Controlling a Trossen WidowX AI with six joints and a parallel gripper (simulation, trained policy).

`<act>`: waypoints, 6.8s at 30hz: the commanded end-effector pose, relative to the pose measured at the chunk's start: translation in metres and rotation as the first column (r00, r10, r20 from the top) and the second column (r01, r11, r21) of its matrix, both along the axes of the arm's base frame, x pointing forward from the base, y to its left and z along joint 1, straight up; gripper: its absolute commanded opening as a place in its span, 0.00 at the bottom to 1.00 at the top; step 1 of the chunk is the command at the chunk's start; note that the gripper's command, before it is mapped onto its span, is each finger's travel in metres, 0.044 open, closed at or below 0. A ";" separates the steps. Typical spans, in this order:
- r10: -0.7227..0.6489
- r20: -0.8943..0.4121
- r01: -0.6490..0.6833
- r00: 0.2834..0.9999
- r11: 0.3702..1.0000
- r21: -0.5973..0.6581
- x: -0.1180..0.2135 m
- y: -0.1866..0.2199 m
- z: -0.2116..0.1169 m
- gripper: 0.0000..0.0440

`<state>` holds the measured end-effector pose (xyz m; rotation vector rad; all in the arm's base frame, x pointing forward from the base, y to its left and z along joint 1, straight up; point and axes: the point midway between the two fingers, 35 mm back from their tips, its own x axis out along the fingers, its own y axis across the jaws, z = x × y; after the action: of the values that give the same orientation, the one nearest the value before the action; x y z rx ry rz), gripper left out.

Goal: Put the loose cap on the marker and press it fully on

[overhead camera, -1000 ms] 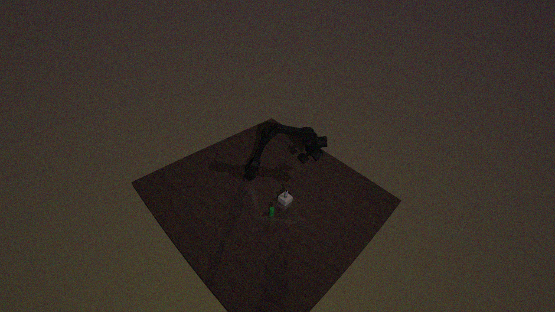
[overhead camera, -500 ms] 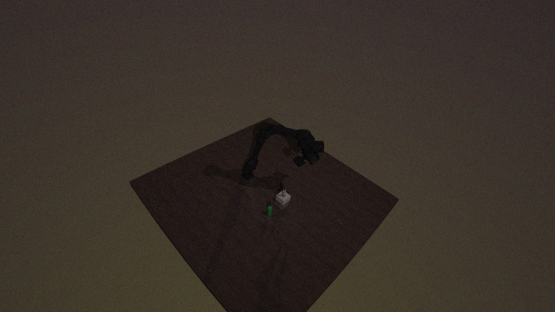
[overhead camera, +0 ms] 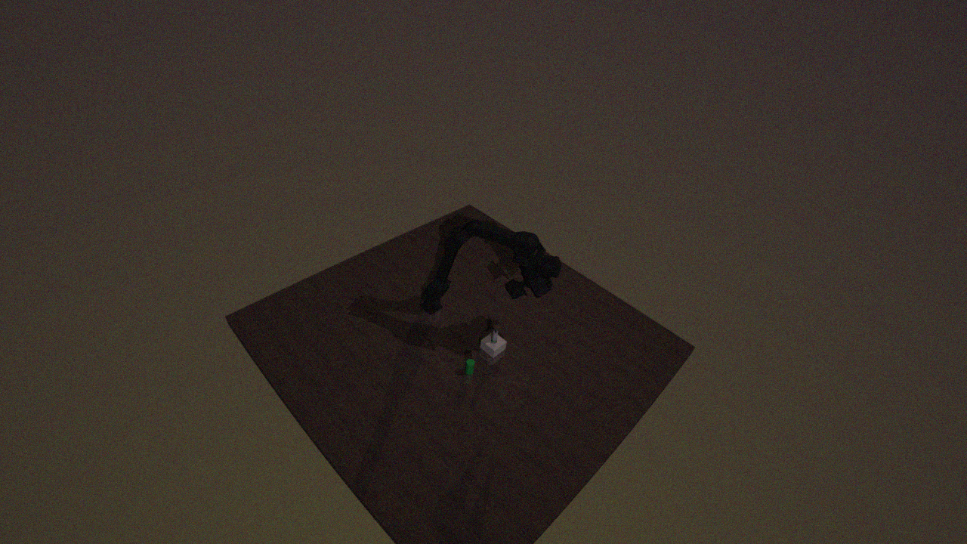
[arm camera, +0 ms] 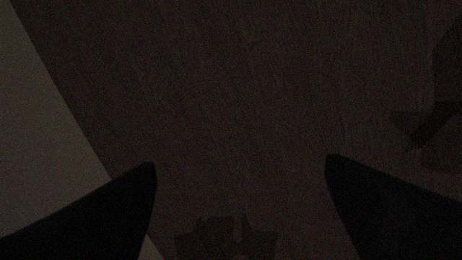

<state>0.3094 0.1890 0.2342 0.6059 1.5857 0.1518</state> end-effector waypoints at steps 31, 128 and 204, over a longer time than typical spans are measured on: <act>-0.239 0.001 0.237 0.971 0.963 -0.129 0.038 -0.127 -0.006 0.76; -0.323 -0.196 0.203 0.926 0.863 -0.462 0.016 -0.302 -0.166 0.24; -0.128 -0.141 0.048 0.982 0.884 -0.464 -0.012 -0.157 -0.088 0.00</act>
<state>0.2987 0.0320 0.1528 0.3178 1.6671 -0.3443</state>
